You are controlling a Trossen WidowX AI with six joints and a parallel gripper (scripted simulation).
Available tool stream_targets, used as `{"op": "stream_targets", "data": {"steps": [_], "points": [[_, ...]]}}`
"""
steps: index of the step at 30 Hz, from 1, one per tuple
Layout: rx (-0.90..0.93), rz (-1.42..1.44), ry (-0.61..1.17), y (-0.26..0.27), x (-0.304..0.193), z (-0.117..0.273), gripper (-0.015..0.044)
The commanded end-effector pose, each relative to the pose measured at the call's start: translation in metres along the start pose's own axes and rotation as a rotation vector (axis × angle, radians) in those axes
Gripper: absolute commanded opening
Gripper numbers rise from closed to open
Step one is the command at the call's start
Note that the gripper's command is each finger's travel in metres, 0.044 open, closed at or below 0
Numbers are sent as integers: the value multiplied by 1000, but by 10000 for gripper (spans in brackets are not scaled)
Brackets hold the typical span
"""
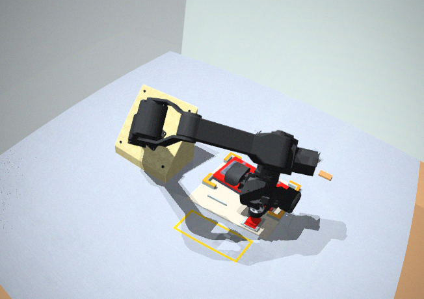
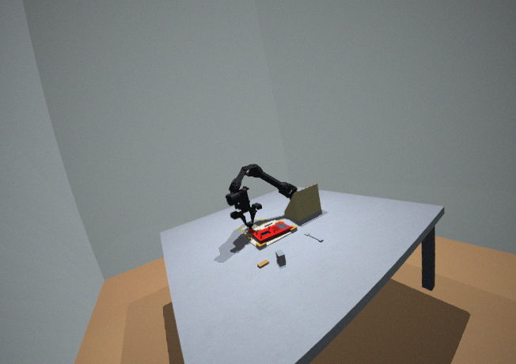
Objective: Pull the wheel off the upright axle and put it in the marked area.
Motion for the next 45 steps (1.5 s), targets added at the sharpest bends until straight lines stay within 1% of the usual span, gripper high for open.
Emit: {"op": "stream_targets", "data": {"steps": [1,40,45], "points": [[9,-4,3,2,-1,5,0],[9,-1,2,1,-1,18,0],[9,-1,2,1,-1,25,0]]}}
Point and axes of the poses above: the point midway between the two fingers, 35 mm back from their tips, its own z axis back along the fingers, its own y axis across the jaws, x = y × z, the point moved 1 cm from there along z, back along the fingers, and after that the axes turned 9 degrees about z, right-handed, at the moved point
